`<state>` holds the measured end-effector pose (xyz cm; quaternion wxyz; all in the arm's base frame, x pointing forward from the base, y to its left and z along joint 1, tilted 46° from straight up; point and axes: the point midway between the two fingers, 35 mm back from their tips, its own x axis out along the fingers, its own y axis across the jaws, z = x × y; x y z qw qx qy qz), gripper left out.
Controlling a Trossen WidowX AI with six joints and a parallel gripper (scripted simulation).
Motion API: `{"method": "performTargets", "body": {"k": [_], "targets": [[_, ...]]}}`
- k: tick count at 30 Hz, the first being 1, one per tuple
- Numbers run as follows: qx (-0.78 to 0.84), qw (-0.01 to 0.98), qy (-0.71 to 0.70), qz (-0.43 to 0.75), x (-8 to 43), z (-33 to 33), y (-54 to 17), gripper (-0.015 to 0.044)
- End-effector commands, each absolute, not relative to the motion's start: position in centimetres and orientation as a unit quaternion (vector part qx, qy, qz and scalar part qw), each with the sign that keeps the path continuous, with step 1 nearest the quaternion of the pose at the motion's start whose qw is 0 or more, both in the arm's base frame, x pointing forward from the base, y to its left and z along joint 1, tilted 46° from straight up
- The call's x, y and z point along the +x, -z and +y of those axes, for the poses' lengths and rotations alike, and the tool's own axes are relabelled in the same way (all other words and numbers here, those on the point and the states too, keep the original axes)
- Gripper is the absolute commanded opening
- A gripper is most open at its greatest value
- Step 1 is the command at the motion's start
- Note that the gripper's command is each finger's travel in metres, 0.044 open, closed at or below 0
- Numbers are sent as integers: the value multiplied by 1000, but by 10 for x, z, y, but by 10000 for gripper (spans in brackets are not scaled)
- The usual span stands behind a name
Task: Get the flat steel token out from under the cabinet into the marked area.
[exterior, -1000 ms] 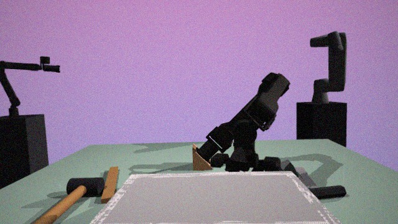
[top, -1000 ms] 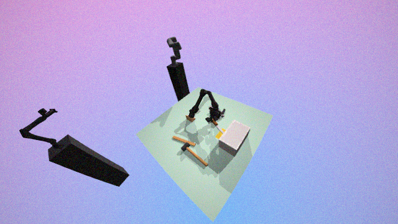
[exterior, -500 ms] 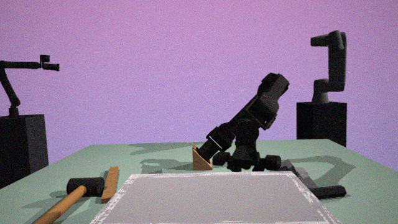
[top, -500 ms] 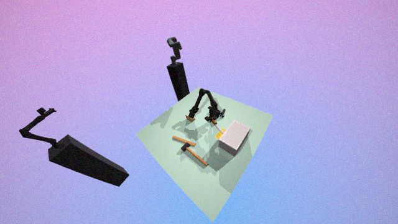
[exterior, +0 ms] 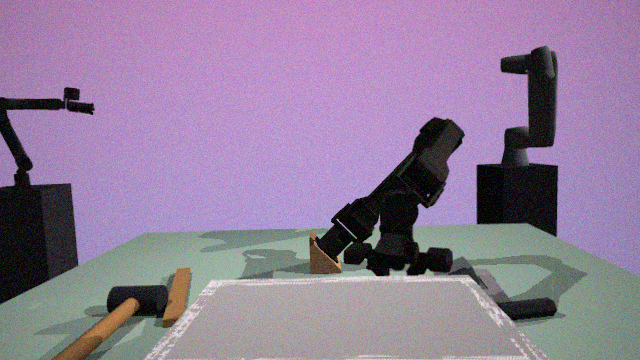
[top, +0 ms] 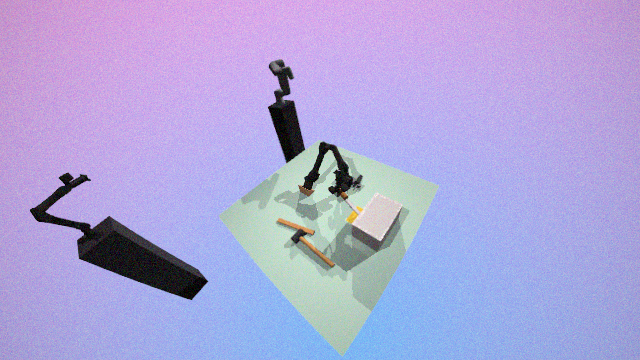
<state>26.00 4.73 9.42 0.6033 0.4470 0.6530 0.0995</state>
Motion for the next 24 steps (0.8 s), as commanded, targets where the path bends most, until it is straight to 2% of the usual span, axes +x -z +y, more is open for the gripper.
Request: {"method": "performTargets", "body": {"k": [1, 24], "targets": [[447, 603, -100, 653, 258, 48, -95, 0], [447, 602, -100, 654, 240, 55, -102, 0]]}}
